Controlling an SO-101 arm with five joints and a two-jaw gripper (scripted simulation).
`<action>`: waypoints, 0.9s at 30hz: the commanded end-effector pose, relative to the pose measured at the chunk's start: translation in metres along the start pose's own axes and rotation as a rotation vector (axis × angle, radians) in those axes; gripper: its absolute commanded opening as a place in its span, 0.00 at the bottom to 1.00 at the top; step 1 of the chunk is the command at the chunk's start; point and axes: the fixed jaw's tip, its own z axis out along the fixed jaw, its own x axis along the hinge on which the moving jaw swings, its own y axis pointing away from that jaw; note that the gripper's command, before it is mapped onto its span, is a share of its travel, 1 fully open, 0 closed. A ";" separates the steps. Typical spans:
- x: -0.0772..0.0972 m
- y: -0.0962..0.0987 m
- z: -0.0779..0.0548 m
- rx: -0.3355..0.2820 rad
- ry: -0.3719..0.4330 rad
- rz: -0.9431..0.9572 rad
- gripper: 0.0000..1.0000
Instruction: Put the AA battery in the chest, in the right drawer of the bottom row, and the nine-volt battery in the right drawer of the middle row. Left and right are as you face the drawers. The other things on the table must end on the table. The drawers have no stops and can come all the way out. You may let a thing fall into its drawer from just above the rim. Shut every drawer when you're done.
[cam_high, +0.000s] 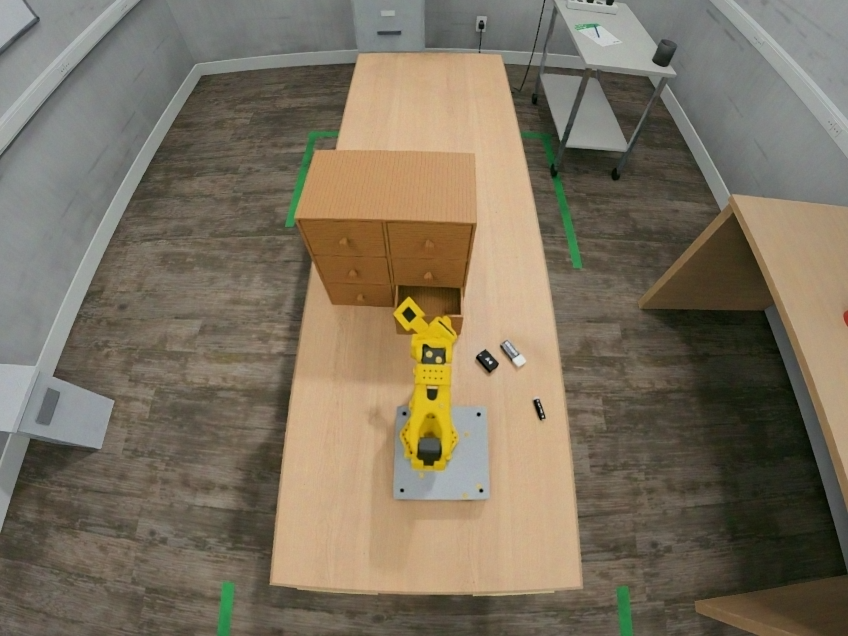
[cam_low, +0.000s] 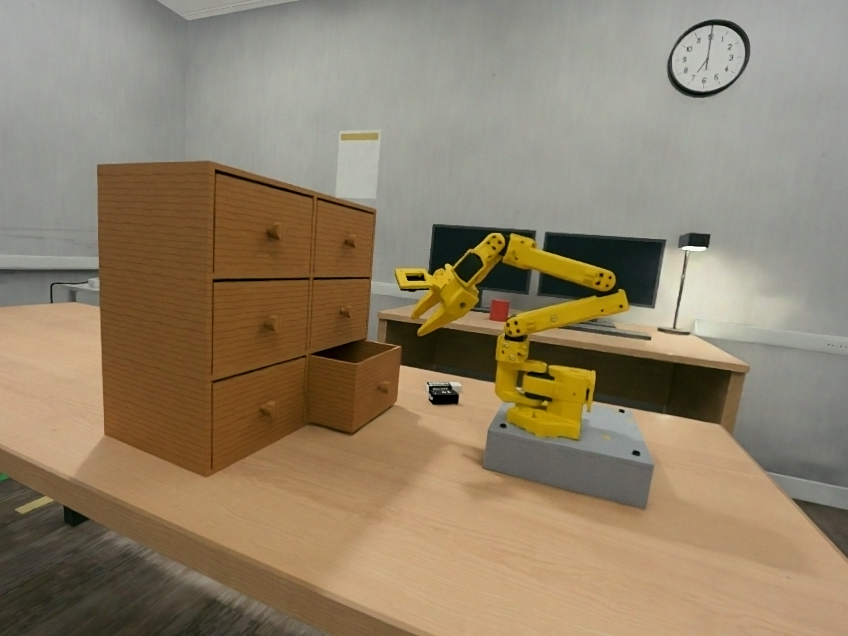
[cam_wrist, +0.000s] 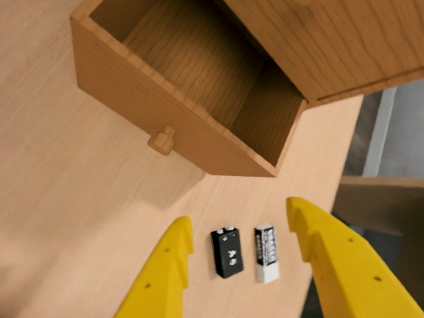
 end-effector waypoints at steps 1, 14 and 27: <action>-0.002 -0.004 -0.003 0.020 -0.011 0.109 0.21; -0.003 -0.006 -0.003 0.022 -0.010 0.384 0.21; -0.004 -0.008 -0.003 0.026 -0.011 0.684 0.21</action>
